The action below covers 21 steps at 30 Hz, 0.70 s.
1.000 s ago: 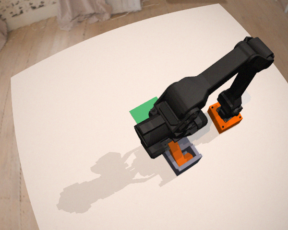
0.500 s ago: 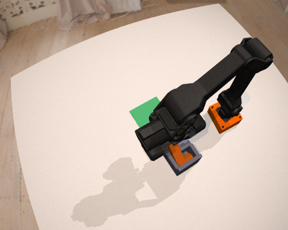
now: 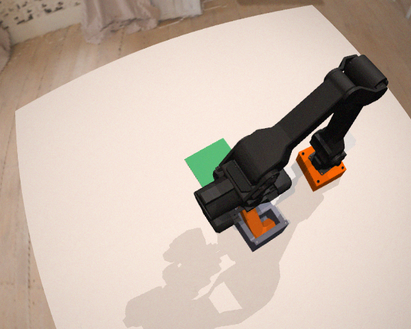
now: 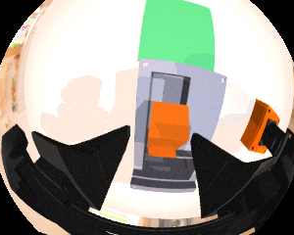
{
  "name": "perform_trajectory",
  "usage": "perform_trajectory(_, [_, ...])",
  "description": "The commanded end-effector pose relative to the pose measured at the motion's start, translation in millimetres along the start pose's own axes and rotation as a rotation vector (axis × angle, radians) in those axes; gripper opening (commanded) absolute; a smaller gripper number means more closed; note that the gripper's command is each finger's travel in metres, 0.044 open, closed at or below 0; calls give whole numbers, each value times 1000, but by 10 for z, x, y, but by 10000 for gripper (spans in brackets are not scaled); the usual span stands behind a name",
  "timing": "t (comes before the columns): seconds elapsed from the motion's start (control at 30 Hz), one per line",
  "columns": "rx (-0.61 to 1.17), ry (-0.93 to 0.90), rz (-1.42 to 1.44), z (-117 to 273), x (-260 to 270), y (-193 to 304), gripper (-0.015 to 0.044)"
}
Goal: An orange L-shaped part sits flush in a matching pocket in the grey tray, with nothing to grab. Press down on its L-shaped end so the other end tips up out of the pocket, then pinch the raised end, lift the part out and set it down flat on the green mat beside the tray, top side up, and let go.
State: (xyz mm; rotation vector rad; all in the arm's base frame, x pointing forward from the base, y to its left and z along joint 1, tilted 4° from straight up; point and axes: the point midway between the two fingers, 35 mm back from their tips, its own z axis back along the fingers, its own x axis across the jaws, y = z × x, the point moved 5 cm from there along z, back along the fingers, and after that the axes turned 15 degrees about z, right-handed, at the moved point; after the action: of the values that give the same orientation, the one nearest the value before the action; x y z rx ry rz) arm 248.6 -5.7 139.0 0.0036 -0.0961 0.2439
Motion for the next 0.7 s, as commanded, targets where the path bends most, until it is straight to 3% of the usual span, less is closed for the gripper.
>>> perform_trajectory(0.0, [6, 5, -4, -77, -11, 8, 280])
perform_trajectory(0.2, [6, 5, -4, -132, -17, 10, 280])
perform_trajectory(0.33, [1, 3, 0, -100, -10, 3, 175])
perform_trajectory(0.67, [1, 3, 0, -100, -10, 3, 108])
